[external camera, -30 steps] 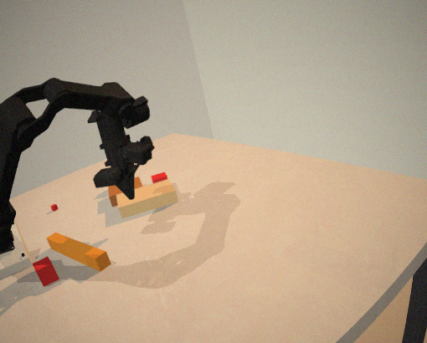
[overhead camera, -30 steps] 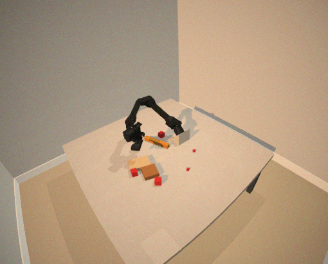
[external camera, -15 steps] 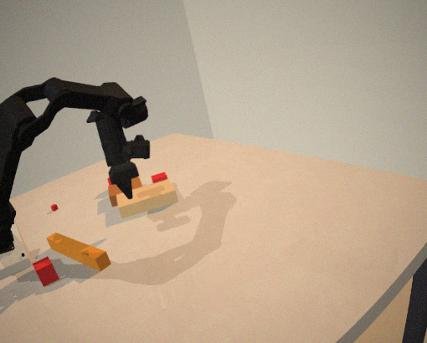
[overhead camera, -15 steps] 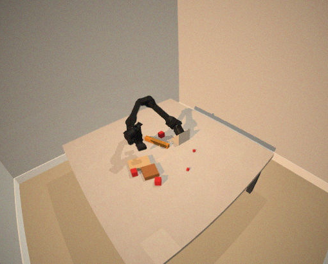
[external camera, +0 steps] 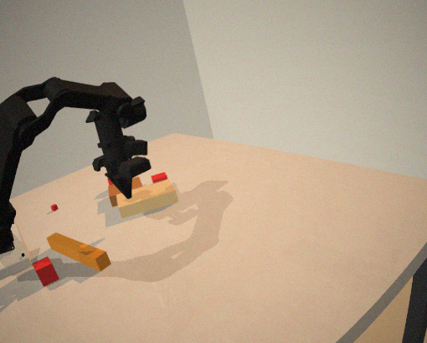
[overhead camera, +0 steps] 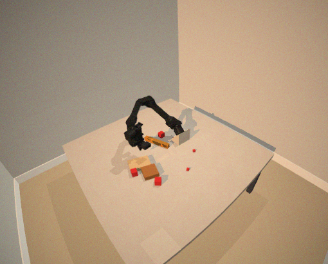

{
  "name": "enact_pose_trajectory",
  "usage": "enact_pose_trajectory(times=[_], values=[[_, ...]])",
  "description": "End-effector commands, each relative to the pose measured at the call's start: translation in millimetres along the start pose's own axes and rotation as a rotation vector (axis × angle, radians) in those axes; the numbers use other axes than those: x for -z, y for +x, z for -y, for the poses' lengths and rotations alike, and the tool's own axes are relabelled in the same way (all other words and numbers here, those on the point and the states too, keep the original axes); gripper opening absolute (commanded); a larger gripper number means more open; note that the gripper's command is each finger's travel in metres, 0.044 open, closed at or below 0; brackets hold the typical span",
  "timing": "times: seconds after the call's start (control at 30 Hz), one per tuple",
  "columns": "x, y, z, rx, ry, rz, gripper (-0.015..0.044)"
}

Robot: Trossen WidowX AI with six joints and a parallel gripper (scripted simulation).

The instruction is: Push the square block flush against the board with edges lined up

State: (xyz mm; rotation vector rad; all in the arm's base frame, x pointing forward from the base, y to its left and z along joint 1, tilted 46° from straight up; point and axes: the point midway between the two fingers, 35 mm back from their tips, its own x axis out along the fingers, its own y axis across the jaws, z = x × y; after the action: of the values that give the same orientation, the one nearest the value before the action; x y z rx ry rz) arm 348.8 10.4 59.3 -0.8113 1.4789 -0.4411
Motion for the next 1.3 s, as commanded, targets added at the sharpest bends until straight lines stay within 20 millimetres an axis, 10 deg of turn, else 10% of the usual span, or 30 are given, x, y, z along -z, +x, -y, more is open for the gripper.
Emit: enact_pose_trajectory(times=[0.0, 1.27], values=[[1, 0, -1, -0.004, -0.036, -0.003, 0.0000], [3, 54, -11, -0.007, -1.100, -0.006, 0.0000]])
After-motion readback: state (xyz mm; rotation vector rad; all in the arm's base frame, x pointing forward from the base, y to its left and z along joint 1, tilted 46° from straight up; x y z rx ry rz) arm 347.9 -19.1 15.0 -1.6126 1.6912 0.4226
